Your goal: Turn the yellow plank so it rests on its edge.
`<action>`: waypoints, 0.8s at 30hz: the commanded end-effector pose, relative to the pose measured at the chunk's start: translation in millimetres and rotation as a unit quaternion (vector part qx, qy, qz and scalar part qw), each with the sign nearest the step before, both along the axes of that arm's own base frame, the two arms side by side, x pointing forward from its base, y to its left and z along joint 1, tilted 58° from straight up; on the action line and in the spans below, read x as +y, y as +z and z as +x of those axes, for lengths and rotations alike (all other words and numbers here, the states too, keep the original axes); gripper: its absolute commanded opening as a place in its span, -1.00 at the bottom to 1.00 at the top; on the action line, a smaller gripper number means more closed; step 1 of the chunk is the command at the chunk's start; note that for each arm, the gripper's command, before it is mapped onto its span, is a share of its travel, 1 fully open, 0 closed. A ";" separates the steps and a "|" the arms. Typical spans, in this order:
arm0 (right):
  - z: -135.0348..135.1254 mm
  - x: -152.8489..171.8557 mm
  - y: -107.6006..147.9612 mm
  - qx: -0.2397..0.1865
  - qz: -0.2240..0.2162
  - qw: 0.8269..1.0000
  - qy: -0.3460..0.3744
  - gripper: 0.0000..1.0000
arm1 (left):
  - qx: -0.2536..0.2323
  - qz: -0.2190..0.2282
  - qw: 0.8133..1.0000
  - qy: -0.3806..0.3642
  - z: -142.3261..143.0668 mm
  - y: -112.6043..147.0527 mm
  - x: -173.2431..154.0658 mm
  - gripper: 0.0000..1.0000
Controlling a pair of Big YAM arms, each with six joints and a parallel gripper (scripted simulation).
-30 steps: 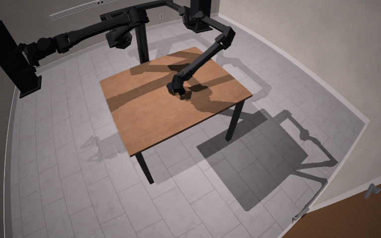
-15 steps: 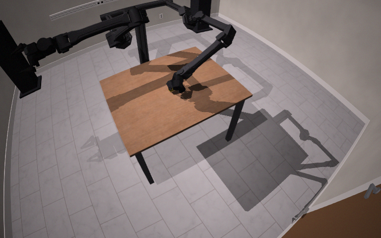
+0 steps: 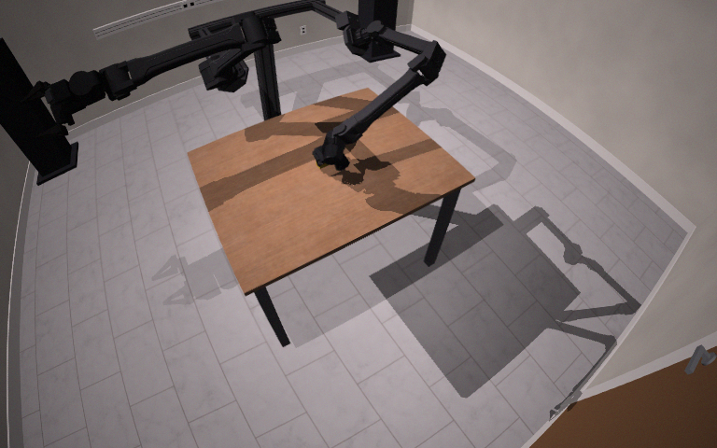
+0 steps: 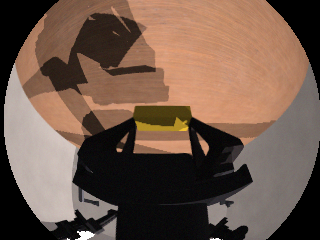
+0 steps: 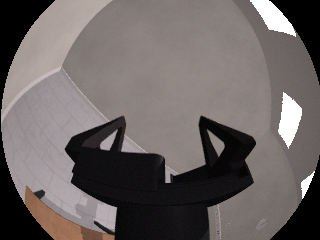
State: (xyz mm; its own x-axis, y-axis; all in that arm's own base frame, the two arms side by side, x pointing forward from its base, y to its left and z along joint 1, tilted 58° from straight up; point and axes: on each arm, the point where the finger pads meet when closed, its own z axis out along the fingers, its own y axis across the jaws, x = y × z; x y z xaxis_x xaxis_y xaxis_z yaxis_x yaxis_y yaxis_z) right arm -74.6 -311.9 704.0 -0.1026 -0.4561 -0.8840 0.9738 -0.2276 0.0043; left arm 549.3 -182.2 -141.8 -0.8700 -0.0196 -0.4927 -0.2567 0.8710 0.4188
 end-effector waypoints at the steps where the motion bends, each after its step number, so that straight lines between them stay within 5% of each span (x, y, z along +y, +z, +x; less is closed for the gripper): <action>1: -5.3 4.7 -5.0 0.001 0.006 1.000 -0.012 1.00 | -0.003 -0.003 1.000 -0.005 -5.3 0.7 -13.2 0.32; 24: -5.3 4.7 -5.0 0.001 0.006 1.000 -0.012 1.00 | -0.005 -0.004 1.000 0.003 -1.7 2.6 -3.7 0.32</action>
State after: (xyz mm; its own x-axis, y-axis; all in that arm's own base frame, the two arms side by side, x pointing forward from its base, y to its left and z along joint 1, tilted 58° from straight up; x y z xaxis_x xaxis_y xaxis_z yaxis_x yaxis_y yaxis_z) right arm -74.6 -311.9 704.0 -0.1026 -0.4561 -0.8840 0.9738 -0.2276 0.0043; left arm 549.1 -183.2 -141.7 -0.8692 -0.0203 -0.4940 -0.2575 0.8715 0.4174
